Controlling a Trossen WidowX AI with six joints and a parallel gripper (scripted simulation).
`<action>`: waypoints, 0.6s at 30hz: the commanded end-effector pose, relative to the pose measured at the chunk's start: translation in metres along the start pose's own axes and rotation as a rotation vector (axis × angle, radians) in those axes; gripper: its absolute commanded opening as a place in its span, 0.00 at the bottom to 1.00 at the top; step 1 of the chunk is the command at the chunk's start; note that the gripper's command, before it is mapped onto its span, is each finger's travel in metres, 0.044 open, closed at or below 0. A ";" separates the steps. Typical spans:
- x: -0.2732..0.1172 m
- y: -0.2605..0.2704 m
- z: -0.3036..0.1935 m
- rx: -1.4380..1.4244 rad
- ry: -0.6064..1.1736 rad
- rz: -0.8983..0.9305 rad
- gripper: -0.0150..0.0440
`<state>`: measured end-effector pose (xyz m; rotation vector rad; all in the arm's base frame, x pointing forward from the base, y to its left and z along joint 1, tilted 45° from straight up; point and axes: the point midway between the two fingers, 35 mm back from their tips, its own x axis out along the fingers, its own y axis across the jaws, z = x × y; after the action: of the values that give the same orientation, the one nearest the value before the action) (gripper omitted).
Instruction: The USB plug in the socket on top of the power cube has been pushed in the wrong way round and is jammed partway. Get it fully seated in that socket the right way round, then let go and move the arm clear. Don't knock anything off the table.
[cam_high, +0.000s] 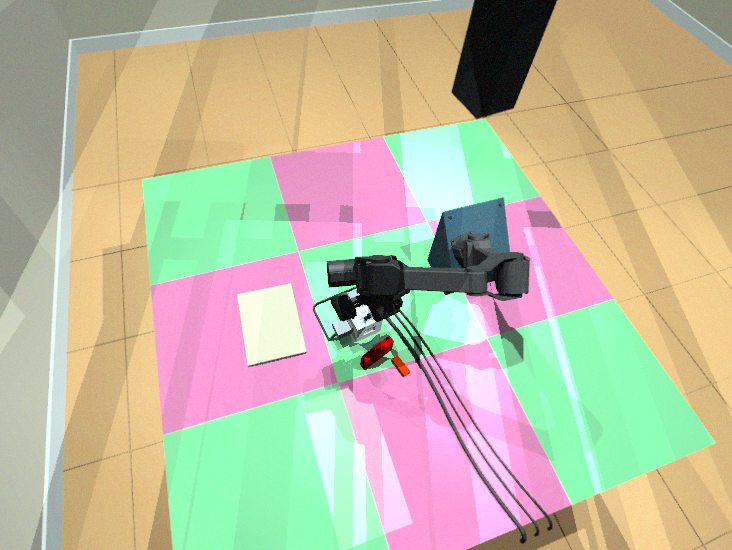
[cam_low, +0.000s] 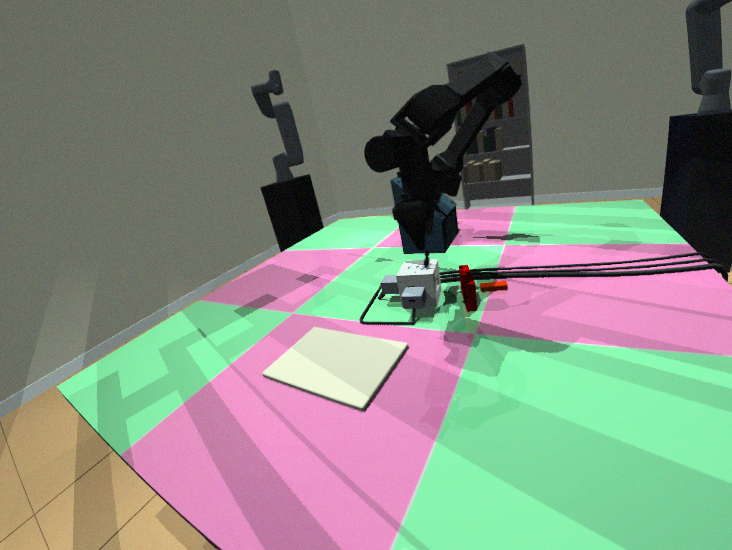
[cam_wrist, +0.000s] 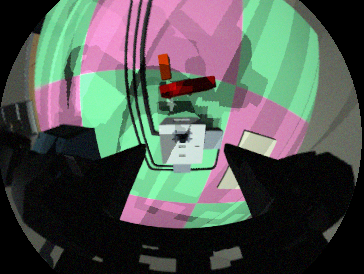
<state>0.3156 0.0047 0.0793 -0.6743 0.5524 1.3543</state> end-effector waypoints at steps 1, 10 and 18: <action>0.006 0.002 0.000 0.004 0.000 0.008 1.00; 0.015 0.002 0.000 0.004 0.000 0.008 1.00; 0.023 0.002 0.000 0.004 -0.001 0.008 1.00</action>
<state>0.3181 0.0169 0.0661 -0.6770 0.5559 1.3549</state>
